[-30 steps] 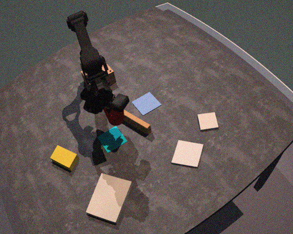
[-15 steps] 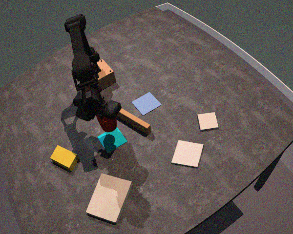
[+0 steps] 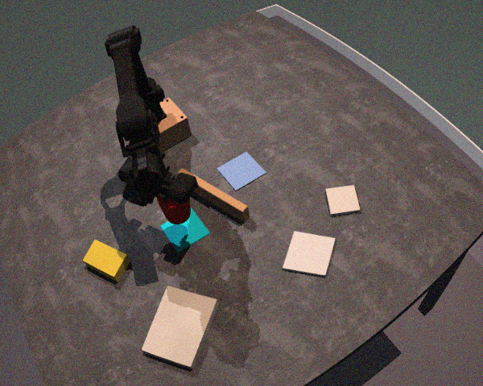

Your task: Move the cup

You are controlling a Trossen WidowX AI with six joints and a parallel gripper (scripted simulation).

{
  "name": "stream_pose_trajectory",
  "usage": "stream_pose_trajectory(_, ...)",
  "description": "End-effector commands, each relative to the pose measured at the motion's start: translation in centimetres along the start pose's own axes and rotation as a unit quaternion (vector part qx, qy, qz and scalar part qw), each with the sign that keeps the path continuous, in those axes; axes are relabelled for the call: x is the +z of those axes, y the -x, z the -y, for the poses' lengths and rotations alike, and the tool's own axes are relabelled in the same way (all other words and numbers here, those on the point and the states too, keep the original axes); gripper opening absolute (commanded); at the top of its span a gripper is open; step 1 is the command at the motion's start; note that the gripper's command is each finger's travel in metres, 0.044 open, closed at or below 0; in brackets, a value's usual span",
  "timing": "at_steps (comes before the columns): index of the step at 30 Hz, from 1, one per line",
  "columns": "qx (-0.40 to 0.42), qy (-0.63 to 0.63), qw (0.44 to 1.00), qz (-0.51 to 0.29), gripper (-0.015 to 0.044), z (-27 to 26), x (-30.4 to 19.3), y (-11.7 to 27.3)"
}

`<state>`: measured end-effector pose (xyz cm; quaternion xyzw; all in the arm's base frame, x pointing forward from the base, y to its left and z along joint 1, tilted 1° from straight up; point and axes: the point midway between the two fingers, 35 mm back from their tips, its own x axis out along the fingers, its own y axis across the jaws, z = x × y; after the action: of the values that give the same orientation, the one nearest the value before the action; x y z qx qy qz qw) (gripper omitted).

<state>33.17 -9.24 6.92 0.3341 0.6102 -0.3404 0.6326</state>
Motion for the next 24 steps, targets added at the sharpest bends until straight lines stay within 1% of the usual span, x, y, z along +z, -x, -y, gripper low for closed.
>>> stream_pose_trajectory(1, -0.004, 0.002, 1.000, -0.001, 0.0000, 0.1, 0.0, -0.9)
stream_pose_trajectory(24, -0.004, 0.002, 1.000, -0.001, 0.0000, 0.2, 0.1, -4.9)
